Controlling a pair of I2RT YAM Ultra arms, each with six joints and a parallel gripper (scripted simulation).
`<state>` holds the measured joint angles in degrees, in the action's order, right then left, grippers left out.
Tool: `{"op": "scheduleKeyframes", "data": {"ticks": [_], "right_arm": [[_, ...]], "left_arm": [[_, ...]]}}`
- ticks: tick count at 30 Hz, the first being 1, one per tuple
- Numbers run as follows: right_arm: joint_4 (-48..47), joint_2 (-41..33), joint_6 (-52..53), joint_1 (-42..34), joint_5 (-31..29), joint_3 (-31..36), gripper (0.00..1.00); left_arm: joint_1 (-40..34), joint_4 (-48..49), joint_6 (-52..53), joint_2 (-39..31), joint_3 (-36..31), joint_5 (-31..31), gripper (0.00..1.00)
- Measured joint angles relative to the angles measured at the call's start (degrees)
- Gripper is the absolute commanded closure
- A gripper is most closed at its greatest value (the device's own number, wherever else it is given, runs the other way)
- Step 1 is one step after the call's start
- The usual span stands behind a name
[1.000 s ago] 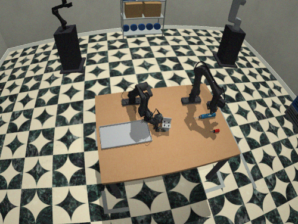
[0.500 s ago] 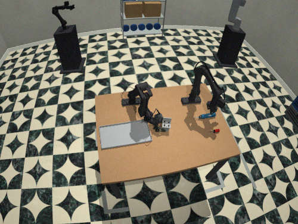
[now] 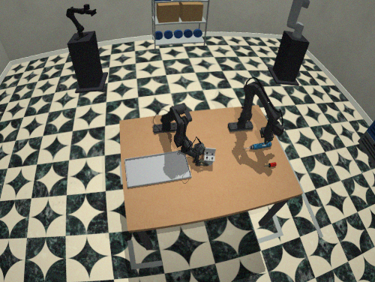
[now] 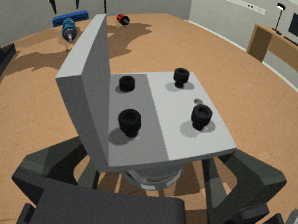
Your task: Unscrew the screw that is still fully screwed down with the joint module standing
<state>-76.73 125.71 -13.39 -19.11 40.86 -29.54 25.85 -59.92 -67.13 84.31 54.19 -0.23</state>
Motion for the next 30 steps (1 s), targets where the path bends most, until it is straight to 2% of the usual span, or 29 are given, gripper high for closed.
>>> {"op": "scheduleKeyframes", "data": {"ticks": [30], "right_arm": [[0.0, -0.5, 0.0, 0.0, 0.0, 0.9, 0.14]], "left_arm": [[0.0, 0.0, 0.0, 0.0, 0.0, 0.0, 0.35]]}}
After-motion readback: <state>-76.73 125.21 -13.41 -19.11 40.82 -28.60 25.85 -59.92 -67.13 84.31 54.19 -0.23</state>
